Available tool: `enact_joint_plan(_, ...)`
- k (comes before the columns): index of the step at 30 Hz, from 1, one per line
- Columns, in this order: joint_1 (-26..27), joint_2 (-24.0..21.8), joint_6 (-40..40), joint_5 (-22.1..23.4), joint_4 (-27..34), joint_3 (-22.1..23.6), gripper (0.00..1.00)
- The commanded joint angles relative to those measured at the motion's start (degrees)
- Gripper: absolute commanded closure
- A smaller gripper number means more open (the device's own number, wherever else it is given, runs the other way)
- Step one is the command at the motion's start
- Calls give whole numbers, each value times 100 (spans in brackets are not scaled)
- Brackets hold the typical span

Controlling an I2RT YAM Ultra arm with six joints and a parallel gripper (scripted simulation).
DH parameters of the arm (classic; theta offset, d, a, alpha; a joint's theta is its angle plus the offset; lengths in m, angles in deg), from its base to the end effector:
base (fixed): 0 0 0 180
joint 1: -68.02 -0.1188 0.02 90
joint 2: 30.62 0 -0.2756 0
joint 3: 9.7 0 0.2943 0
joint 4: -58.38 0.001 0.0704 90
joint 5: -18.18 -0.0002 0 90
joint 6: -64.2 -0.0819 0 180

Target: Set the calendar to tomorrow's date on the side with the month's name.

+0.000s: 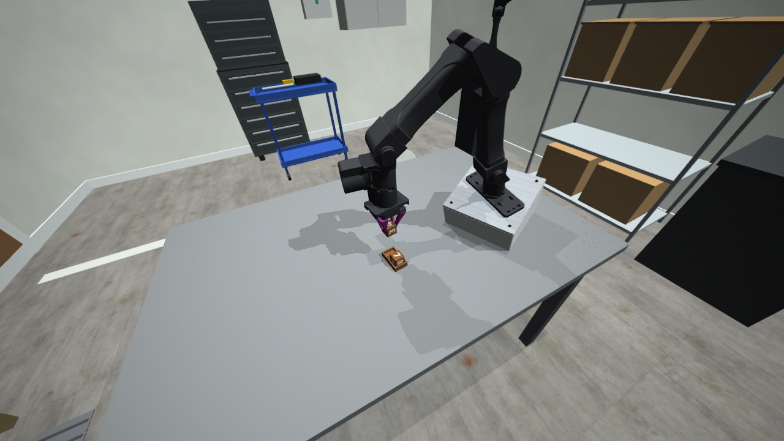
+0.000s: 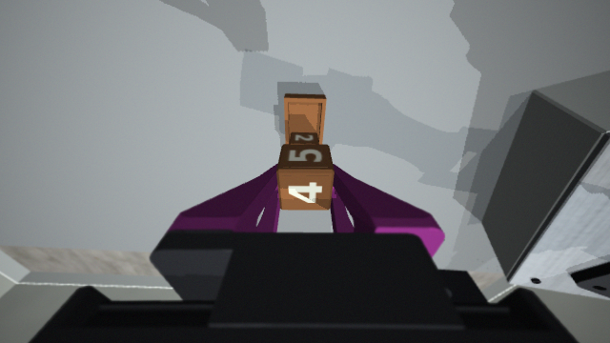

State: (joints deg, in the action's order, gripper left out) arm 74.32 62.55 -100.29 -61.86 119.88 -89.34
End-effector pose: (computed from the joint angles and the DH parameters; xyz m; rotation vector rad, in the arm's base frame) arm 0.3597 -0.0245 0.1791 1.9124 2.3003 0.4362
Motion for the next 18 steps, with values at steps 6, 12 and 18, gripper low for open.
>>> enact_joint_plan(6,21,-89,-21,-3,-4,-42,73)
enact_joint_plan(12,-2,-29,-45,-11,-142,31,73)
enact_joint_plan(18,-36,69,-78,-20,-351,136,73)
